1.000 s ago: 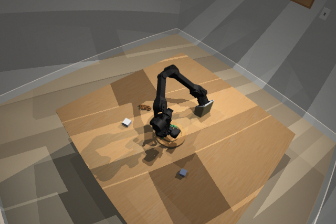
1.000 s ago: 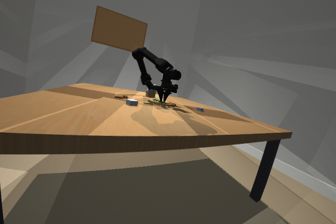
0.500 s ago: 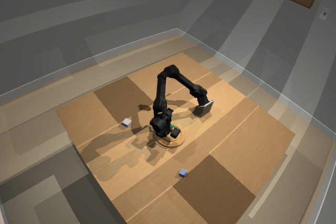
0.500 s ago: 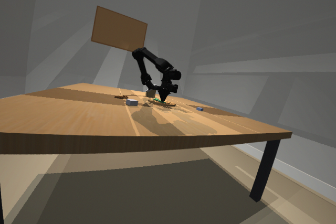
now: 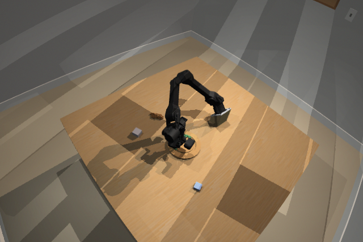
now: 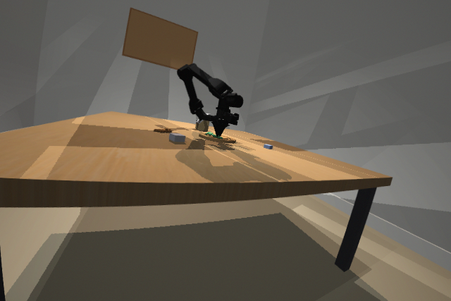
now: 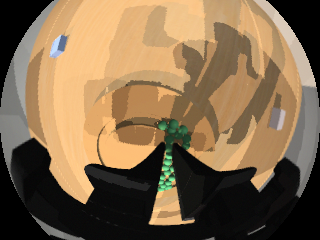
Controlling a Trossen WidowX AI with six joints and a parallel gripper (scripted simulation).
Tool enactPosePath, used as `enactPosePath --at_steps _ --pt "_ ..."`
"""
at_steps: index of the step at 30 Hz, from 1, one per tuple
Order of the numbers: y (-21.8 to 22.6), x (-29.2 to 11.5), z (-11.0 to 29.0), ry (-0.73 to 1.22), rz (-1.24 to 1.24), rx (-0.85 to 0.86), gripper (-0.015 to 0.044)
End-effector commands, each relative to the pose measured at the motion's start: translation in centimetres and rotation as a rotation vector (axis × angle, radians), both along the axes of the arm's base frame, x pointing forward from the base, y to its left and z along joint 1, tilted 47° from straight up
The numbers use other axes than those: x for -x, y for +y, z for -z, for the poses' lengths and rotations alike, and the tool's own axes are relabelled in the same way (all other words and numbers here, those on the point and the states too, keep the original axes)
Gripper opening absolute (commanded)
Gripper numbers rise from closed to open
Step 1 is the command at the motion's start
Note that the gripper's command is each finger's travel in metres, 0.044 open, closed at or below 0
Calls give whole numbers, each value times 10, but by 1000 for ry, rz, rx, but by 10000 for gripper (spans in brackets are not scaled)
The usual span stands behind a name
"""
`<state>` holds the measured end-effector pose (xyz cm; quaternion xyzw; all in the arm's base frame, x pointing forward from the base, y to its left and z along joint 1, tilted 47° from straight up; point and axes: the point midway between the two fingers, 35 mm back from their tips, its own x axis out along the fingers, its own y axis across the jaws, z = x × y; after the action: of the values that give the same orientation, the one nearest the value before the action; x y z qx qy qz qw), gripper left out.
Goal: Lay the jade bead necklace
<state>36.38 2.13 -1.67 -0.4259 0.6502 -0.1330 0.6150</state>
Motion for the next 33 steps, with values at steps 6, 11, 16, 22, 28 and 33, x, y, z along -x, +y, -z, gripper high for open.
enactPosePath --at_steps 6,11,16,22,28,33 --pt "4 2 -4 8 -5 8 0" --pt "-1 -4 -11 7 -5 8 0" --pt "-6 -11 -17 7 -5 9 0" --pt "-6 -11 -17 7 -5 9 0" --pt "-6 -11 -17 7 -5 9 0" --pt "-6 -11 -17 7 -5 9 0"
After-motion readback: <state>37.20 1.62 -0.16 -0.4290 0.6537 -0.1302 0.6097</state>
